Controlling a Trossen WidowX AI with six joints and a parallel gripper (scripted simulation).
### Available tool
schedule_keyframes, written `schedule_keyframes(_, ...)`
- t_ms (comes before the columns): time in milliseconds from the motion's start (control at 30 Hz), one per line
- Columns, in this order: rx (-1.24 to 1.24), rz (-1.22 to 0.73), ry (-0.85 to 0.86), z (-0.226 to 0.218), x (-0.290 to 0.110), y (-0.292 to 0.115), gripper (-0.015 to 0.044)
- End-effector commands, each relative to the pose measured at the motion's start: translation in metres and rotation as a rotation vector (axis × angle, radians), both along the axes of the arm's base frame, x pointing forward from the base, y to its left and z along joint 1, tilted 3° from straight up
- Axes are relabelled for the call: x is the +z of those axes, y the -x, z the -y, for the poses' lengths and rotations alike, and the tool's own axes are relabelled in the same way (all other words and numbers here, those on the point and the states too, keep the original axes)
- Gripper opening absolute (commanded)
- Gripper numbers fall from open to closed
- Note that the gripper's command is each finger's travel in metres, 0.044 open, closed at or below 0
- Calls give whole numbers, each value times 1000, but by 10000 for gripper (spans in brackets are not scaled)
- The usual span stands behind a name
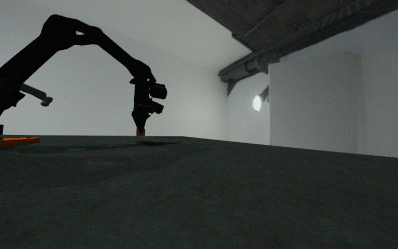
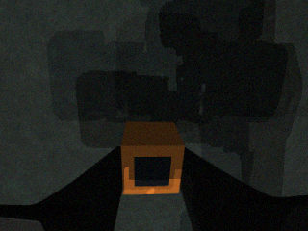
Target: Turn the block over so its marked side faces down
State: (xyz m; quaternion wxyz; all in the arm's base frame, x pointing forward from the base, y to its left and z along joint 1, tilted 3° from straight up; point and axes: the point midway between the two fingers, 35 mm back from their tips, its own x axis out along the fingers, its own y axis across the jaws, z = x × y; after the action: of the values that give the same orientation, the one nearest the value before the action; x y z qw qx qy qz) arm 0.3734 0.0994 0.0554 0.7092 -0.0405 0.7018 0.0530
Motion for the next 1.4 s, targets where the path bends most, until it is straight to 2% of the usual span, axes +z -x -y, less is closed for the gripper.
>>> schedule_keyframes(0, -3, 39, -2, 0, -2, 1, 0)
schedule_keyframes(1000, -12, 467, -60, 1, -9, 6, 0)
schedule_keyframes(1167, -13, 491, -63, 1, -9, 7, 0)
schedule_keyframes(1367, -10, 578, -73, -1, -21, 0, 0)
